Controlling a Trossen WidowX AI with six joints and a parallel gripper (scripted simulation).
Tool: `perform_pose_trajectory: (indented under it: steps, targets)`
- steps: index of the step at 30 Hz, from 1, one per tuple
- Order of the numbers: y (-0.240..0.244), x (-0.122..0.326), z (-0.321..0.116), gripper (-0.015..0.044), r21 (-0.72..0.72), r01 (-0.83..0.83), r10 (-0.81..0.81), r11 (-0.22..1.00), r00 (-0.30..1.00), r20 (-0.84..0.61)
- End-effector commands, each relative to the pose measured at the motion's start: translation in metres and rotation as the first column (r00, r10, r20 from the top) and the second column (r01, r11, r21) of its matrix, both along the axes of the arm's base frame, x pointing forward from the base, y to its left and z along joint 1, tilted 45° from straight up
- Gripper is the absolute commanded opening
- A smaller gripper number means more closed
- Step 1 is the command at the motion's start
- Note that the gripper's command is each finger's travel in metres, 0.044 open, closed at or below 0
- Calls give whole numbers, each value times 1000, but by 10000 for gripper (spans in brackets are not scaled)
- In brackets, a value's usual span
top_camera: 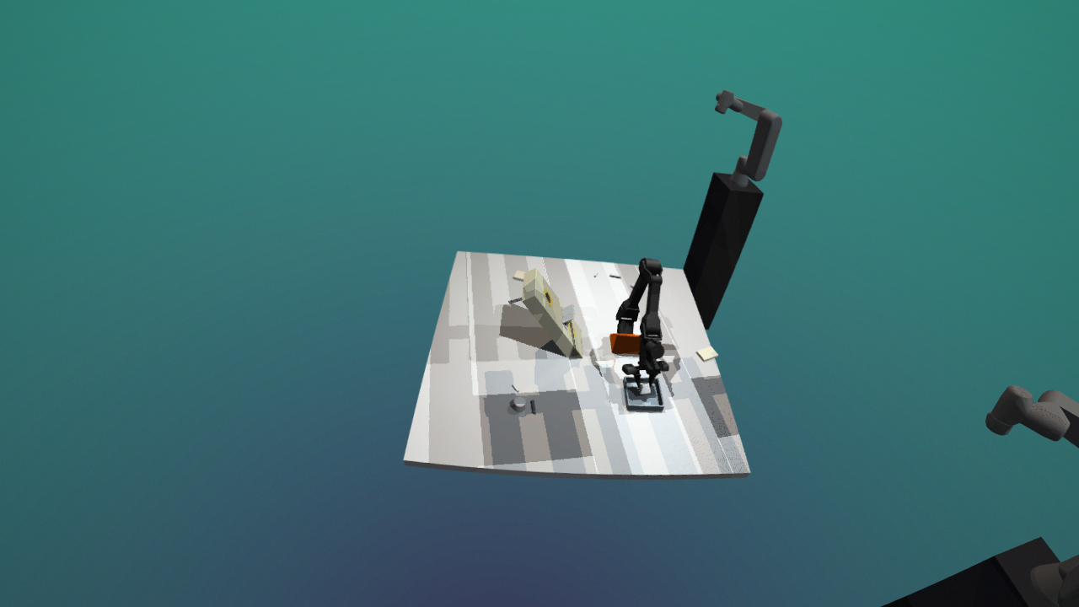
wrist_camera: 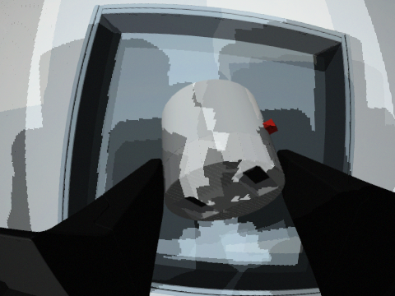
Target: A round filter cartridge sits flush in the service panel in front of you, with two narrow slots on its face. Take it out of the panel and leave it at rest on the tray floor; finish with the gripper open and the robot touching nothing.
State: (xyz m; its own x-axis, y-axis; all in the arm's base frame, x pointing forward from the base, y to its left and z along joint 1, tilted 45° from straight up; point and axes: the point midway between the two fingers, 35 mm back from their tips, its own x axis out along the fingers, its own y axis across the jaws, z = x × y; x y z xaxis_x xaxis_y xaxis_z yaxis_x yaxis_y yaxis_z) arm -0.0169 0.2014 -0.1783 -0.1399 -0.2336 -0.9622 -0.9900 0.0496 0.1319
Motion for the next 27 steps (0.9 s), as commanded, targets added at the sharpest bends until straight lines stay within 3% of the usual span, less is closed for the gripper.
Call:
perform_pose_trajectory:
  steps: [1,16,21,27]
  targets:
    - [1,0,1,52,0,0,0,1000,1000,0]
    - [1,0,1,440,0,0,0,1000,1000,0]
    - [3,0,2,440,0,0,0,1000,1000,0]
    - [49,9,51,440,0,0,0,1000,1000,1]
